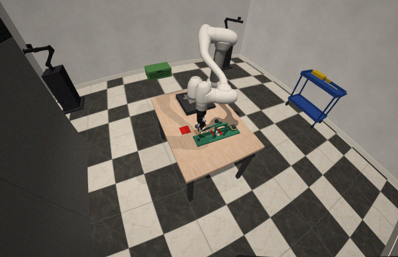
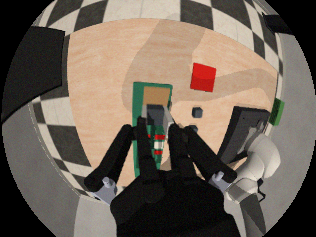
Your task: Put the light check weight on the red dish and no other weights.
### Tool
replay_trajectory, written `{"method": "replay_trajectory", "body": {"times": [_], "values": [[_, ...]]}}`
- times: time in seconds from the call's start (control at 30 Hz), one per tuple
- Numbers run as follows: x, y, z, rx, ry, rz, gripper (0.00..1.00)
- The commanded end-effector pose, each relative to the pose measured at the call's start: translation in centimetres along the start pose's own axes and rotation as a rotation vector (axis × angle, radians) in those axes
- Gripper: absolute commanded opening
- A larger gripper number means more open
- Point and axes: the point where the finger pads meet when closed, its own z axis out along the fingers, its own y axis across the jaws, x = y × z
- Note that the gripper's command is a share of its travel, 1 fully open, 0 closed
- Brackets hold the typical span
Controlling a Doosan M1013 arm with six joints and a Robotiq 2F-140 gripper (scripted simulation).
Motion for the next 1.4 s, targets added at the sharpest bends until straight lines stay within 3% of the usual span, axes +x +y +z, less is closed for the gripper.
{"method": "replay_trajectory", "body": {"times": [0.0,0.33,0.77,1.17,1.23,1.3,1.37], "values": [[0.0,-0.1,-0.3,0.002,0.0,0.005,0.24],[0.0,0.7,-0.3,0.002,0.0,0.084,0.24],[-0.1,14.9,-0.2,0.002,0.0,0.084,0.24],[-0.5,17.1,-0.1,0.002,0.0,0.084,0.24],[-2.5,16.6,0.9,0.003,0.0,0.083,0.24],[-6.4,16.0,2.7,0.003,0.0,0.083,0.24],[-6.4,16.0,2.7,0.003,0.0,0.083,0.24]]}}
